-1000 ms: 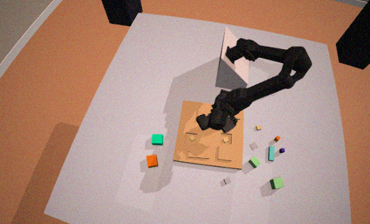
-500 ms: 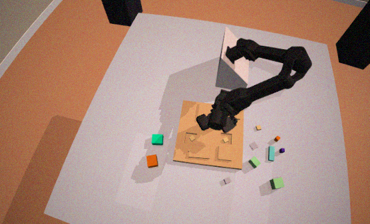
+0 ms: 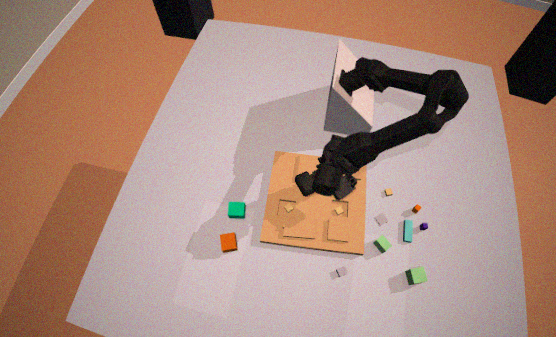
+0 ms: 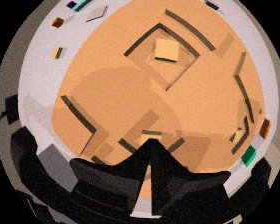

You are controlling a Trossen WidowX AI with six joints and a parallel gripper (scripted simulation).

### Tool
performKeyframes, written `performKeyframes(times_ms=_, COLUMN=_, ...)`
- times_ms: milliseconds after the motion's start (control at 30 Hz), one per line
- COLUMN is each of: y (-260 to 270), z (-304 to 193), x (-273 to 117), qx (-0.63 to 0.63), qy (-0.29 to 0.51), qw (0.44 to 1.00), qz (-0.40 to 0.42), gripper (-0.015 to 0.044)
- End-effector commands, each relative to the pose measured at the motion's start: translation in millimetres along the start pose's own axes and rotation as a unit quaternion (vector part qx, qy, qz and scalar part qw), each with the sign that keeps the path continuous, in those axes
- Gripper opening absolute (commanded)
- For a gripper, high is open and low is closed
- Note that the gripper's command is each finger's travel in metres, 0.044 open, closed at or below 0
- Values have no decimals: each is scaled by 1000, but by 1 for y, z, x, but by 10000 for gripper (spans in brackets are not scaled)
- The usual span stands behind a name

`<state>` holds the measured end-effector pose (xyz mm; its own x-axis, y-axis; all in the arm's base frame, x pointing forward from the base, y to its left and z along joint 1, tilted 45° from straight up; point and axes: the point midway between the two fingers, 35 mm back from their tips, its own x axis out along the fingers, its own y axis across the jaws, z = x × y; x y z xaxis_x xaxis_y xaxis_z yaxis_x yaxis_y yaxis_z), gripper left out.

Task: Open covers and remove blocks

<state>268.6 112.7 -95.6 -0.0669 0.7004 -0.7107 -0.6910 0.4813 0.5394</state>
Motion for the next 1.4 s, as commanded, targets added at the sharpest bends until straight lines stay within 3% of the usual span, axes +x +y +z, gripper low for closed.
performKeyframes(times_ms=0, y=0, z=0, x=-1, qx=0, qy=0, qw=1000, qz=0, gripper=0)
performKeyframes(times_ms=1367, y=2, z=-1, x=-14, qx=-4, qy=0, qw=1000, qz=-1, gripper=0)
